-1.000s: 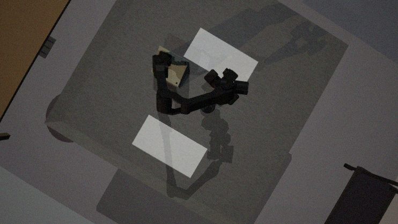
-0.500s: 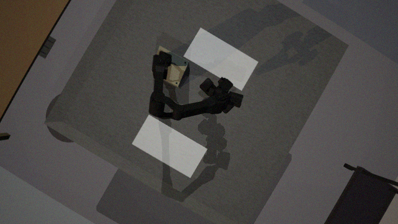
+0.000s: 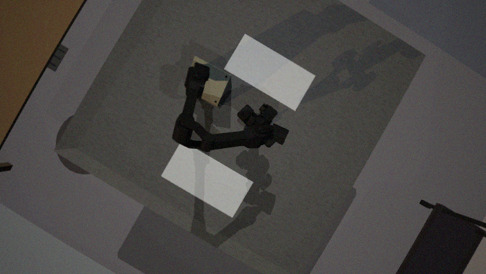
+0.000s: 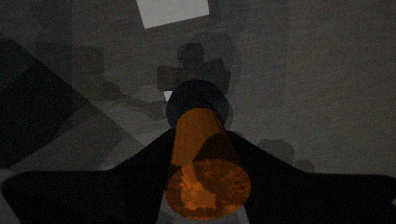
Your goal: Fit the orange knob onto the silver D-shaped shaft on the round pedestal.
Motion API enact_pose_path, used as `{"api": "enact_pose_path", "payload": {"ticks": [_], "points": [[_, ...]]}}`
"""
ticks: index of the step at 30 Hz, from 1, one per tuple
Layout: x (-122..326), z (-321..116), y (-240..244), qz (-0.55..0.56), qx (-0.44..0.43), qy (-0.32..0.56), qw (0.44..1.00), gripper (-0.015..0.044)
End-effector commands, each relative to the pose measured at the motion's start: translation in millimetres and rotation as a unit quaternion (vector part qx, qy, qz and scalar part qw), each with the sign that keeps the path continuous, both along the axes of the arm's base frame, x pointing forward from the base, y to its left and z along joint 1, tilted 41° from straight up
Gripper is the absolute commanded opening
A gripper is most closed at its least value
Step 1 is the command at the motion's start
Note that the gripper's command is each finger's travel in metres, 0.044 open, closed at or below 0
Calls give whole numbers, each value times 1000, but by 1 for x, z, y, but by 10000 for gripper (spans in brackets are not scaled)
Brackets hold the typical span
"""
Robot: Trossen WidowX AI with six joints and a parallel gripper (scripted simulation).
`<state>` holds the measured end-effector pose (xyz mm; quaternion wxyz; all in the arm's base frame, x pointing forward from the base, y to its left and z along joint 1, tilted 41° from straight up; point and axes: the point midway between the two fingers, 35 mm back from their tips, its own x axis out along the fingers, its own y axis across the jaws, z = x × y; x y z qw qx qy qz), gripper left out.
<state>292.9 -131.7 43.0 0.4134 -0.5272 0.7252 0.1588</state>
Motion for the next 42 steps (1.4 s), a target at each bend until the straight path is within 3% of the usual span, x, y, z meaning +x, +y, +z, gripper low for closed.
{"api": "enact_pose_path", "payload": {"ticks": [1,15,42], "points": [[-3,6,-8,3,-6,-2,1000,0],[-6,-12,-26,2,-7,-2,1000,0],[-6,-9,-23,3,-7,-1,1000,0]]}}
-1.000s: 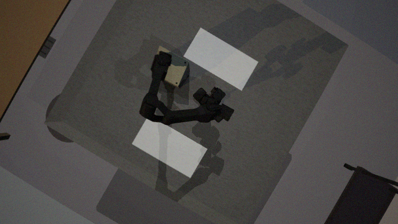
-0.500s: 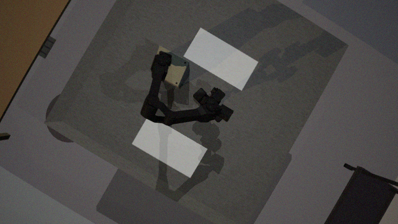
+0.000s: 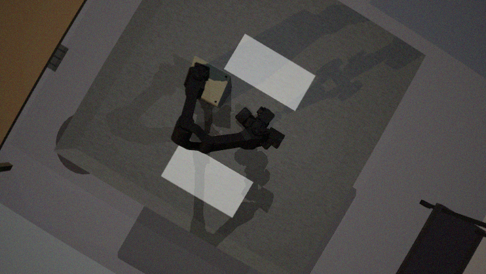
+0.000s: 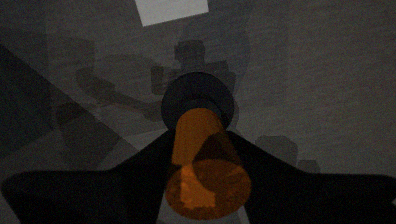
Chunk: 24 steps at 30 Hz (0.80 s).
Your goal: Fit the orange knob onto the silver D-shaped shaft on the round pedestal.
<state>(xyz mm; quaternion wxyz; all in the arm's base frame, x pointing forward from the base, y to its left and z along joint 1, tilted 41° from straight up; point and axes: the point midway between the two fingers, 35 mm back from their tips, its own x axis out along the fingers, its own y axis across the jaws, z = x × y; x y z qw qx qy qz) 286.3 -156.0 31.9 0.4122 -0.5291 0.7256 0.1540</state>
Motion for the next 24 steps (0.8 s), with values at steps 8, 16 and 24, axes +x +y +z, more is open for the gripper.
{"api": "enact_pose_path", "payload": {"ticks": [8,16,24], "points": [[1,1,1,80,8,65,995,0],[1,-2,-2,80,8,65,995,0],[1,0,2,80,8,65,995,0]]}}
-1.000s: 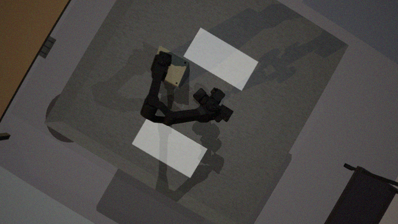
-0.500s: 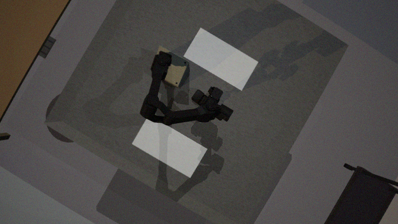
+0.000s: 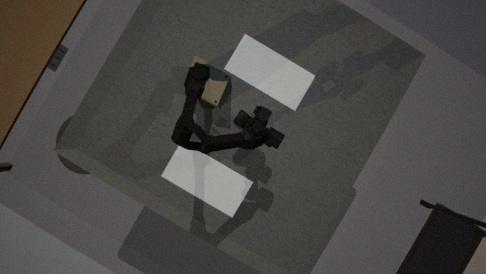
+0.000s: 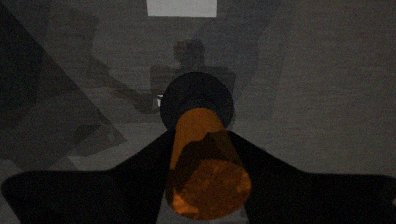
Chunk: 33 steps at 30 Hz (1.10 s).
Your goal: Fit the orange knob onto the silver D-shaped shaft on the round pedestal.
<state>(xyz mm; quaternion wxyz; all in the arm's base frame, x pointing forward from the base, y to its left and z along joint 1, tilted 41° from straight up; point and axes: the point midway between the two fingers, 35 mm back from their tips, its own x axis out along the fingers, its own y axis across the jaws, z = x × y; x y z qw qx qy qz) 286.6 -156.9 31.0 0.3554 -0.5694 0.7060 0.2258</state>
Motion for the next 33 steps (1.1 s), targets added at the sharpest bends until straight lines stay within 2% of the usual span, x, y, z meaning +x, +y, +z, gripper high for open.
{"api": "enact_pose_path", "payload": {"ticks": [1,12,33], "points": [[1,2,3,2,0,0,1000,0],[1,1,1,81,10,67,994,0],[0,0,1,81,10,67,994,0]]}}
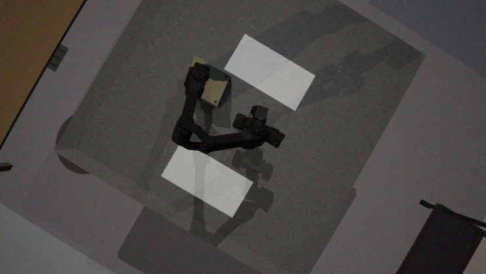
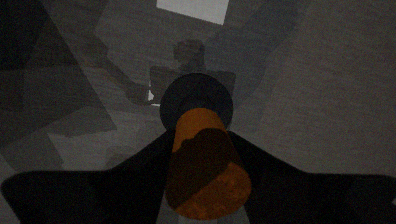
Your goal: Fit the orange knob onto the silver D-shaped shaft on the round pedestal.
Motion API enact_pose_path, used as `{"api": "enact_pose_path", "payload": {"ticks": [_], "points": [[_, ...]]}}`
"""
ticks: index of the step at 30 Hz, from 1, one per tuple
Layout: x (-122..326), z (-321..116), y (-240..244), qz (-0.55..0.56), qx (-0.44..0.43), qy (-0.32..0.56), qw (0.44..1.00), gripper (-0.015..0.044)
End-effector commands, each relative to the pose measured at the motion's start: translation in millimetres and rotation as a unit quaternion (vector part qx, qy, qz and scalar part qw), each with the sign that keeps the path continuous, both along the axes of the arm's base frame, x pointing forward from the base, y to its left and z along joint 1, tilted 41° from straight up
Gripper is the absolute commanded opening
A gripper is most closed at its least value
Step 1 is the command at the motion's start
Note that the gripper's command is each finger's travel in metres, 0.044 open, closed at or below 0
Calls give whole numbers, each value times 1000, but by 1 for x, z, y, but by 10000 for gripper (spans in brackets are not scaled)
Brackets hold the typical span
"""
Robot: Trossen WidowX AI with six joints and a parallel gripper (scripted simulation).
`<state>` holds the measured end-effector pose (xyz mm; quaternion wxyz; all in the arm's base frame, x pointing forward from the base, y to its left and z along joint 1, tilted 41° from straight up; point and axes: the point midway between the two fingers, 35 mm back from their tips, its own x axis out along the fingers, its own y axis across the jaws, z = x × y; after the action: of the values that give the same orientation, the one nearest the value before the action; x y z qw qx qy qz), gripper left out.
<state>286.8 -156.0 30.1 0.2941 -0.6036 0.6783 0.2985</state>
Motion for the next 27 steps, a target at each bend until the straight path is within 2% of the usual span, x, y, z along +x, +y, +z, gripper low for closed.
{"api": "enact_pose_path", "payload": {"ticks": [1,6,12,27], "points": [[0,3,1,1,-1,0,1000,0],[0,5,1,11,1,8,1000,0],[1,4,0,81,10,67,994,0],[0,0,-1,81,10,67,994,0]]}}
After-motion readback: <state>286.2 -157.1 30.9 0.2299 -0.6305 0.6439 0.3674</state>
